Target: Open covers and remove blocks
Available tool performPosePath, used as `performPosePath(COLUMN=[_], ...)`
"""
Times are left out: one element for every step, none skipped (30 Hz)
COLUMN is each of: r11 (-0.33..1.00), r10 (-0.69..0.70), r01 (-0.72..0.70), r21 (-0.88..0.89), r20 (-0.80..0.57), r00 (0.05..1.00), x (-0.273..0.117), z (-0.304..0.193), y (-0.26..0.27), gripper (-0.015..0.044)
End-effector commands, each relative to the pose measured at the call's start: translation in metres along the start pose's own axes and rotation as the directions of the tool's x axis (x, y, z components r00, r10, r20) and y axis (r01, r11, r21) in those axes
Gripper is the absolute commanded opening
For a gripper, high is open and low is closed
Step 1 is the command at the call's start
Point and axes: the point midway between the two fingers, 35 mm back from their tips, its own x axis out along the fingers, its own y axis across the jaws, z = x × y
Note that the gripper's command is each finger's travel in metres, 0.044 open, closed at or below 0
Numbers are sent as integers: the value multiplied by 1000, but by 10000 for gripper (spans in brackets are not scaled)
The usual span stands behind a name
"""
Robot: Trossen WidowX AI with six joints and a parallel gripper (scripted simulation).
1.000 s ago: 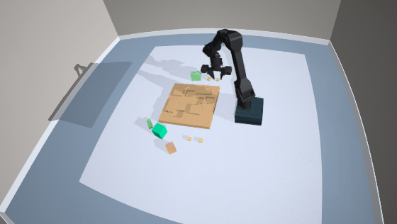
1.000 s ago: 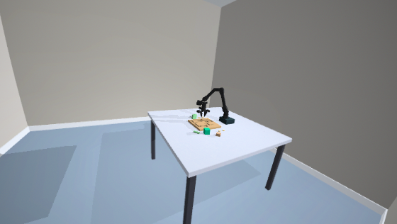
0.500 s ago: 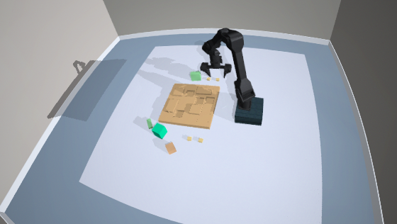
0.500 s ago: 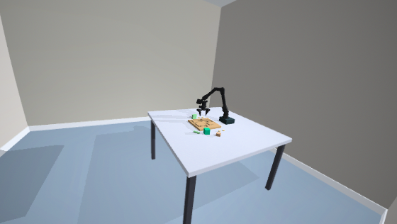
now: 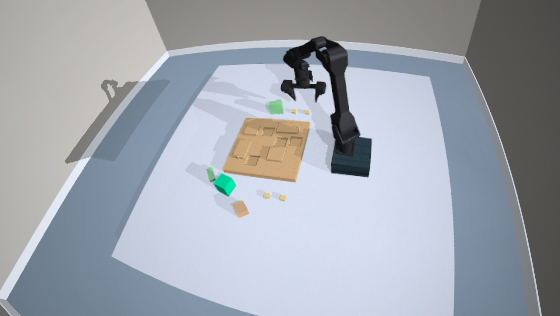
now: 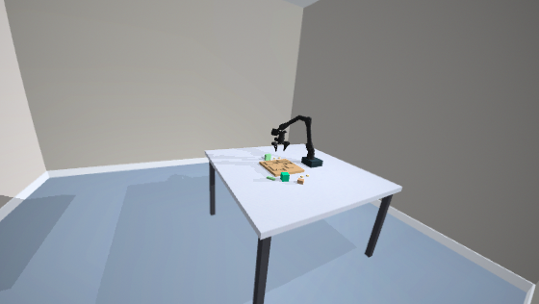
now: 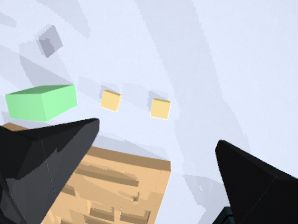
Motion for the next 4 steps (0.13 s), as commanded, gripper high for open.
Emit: performPosePath(r11=[1000, 1000, 1000, 1000], r10=[-1, -1, 2, 13], r01=[1, 1, -2, -13], r21=[3, 3, -1, -11], r20=[2, 2, 8, 25], r00=[1000, 1000, 1000, 1000], x=[-11, -11, -13, -19], z=[-1, -1, -2, -5], y=[-1, -1, 1, 6], gripper=[440, 440, 440, 440])
